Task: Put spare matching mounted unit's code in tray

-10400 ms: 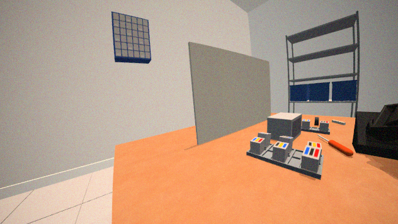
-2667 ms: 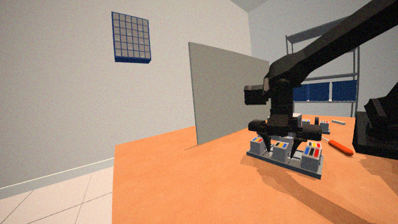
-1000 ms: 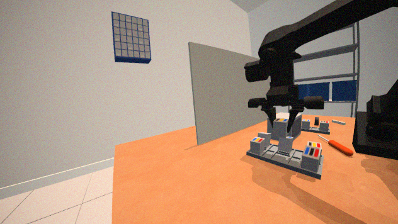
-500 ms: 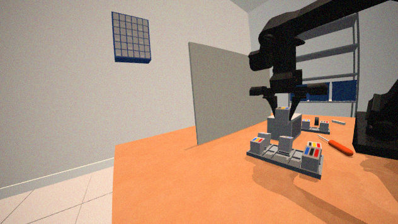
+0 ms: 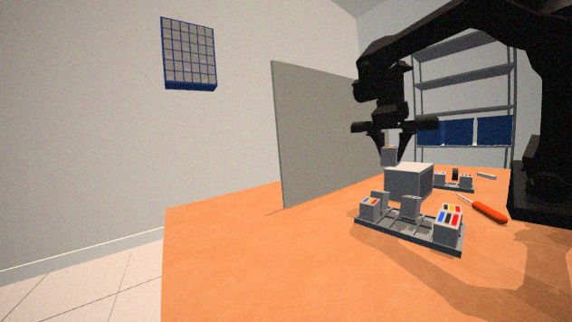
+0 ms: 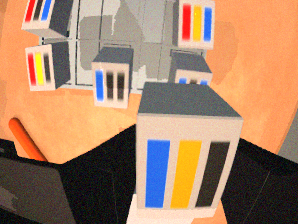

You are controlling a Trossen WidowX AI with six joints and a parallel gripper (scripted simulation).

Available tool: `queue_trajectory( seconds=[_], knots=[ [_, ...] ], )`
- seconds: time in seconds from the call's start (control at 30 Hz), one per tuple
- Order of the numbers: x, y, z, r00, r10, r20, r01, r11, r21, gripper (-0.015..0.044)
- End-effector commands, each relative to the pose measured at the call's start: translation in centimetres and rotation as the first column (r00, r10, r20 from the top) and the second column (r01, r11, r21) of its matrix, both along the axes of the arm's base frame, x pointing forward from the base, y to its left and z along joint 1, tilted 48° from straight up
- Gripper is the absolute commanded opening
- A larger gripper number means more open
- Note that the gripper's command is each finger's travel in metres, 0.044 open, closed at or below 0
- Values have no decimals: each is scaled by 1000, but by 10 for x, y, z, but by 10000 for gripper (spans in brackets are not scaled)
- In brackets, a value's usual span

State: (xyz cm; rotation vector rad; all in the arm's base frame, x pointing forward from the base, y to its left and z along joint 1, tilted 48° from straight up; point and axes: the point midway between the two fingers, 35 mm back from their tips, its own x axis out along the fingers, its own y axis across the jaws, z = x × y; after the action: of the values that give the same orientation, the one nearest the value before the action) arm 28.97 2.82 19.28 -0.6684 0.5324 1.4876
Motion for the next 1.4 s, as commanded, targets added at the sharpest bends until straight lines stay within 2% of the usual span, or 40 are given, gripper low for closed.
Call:
queue_trajectory(
  seconds=[0.0, 0.6, 1.37],
  knots=[
    [13, -15, -11, 1000, 2, 2, -2, 1000, -12, 0],
    [52, -87, -77, 1000, 0, -21, -1, 999, -41, 0],
    [63, -176, -180, 999, 9, -32, -10, 1000, -22, 0]
  ],
)
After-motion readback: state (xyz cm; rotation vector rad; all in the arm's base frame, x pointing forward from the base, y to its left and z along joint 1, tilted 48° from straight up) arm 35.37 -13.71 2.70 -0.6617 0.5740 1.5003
